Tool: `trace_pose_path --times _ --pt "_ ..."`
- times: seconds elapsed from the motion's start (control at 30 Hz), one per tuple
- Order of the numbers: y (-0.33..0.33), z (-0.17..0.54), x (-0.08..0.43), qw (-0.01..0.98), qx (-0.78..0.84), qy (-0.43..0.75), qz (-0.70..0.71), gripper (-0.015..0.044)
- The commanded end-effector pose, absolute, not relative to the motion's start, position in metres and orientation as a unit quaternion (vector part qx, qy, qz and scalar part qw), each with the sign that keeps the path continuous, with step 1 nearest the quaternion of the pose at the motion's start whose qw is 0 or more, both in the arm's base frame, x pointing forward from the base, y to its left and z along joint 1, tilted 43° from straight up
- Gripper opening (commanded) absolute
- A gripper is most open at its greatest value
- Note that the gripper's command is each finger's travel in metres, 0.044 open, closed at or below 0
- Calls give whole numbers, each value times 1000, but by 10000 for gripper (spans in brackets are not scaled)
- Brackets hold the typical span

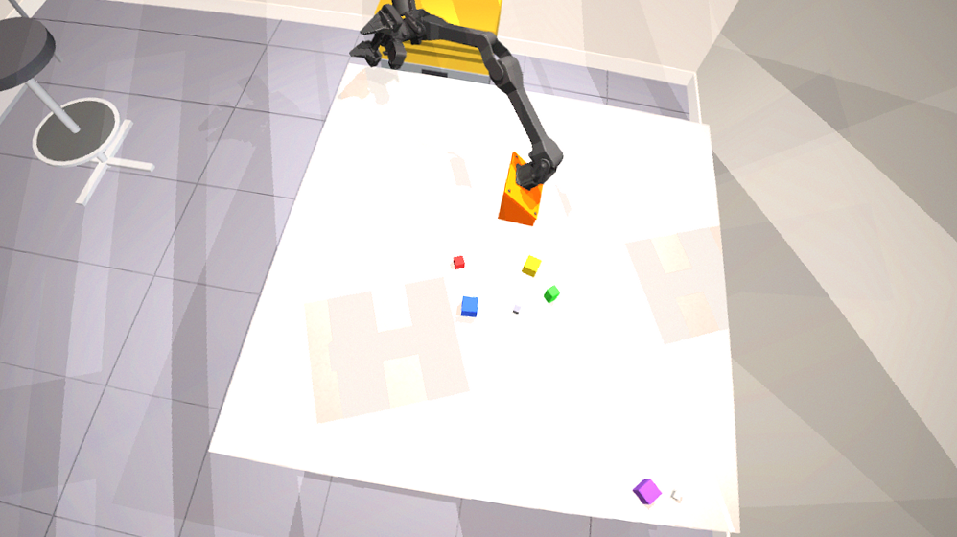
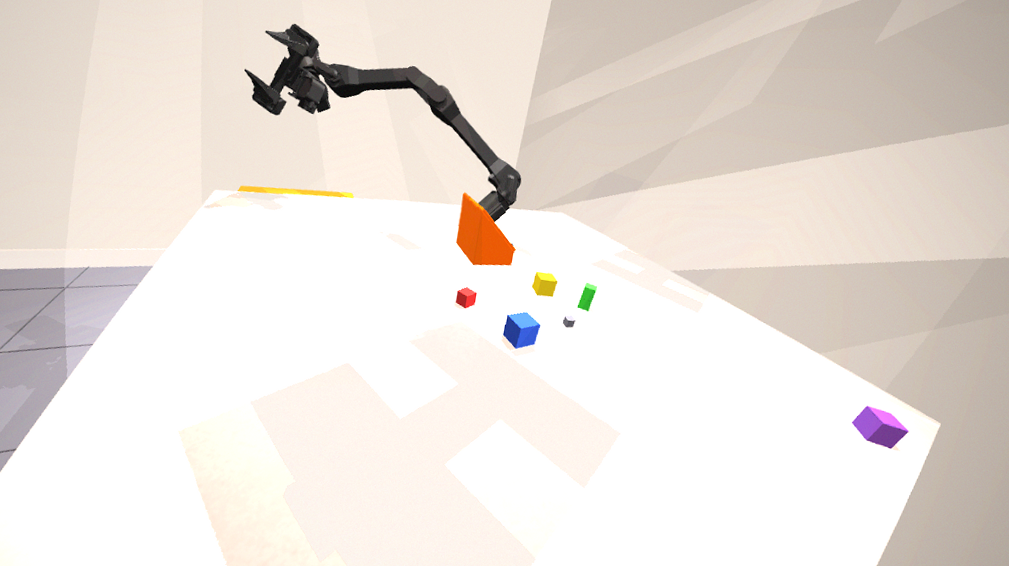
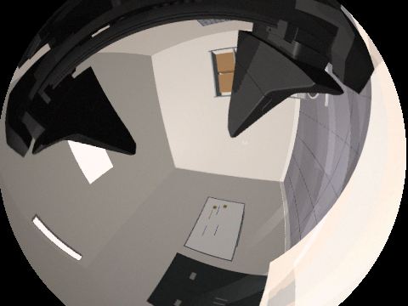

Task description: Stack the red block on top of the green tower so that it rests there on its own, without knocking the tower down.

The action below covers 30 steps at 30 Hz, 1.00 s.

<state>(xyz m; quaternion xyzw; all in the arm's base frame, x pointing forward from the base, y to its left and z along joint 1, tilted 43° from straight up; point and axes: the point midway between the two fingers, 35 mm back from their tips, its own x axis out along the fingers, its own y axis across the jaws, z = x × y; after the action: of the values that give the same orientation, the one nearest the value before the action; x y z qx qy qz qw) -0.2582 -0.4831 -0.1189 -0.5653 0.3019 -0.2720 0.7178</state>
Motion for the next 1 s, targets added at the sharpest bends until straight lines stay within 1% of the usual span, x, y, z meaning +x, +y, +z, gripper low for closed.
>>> trace_pose_path --times 0.0,0.03,0.13,0.3,0.4,0.67,0.97 --pt "-483 -119 -257 719 -564 301 -272 426" --pt "-485 -119 -255 723 -561 300 -271 440" --pt "-492 -118 -236 747 -537 290 -263 440" --pt "-507 -116 -181 810 -465 268 -235 440" --pt "-507 -123 -159 820 -451 279 -216 440" --pt "-510 -122 -69 886 -351 264 -149 440" --pt "-484 -120 34 936 -217 270 -62 440"
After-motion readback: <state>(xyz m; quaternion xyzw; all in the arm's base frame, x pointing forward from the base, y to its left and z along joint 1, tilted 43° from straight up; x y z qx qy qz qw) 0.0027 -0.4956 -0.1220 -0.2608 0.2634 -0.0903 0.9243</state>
